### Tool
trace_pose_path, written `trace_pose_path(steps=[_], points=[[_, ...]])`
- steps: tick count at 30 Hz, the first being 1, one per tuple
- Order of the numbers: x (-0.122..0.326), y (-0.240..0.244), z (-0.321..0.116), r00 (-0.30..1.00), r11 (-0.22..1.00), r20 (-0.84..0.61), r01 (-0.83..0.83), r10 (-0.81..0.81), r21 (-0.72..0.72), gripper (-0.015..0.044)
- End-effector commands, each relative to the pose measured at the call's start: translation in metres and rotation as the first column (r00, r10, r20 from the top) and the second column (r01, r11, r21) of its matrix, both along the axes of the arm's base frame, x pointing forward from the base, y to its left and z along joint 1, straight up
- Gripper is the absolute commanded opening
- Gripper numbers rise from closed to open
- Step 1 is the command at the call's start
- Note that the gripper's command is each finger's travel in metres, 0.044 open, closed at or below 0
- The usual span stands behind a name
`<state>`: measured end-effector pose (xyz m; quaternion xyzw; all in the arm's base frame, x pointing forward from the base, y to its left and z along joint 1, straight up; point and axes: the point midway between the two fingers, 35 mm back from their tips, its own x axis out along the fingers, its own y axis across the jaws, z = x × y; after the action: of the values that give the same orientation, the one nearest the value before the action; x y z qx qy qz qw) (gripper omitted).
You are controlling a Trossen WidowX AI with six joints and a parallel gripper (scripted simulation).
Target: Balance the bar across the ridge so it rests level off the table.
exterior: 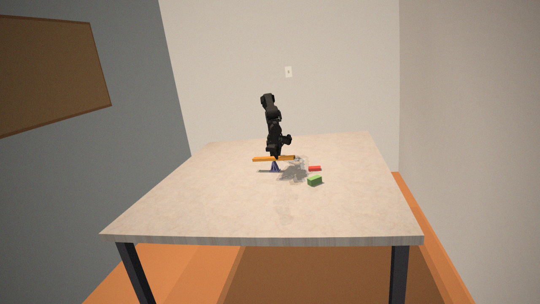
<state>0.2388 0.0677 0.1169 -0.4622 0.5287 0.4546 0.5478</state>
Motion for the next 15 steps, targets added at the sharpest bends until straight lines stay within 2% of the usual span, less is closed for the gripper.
trace_pose_path(steps=[1,15], points=[[-0.0002,-0.0005,-0.0012,1.000,1.000,-0.002,-0.002,0.002,-0.002,0.0000],[-0.0002,-0.0005,-0.0024,1.000,1.000,-0.002,-0.002,0.002,-0.002,0.0000]])
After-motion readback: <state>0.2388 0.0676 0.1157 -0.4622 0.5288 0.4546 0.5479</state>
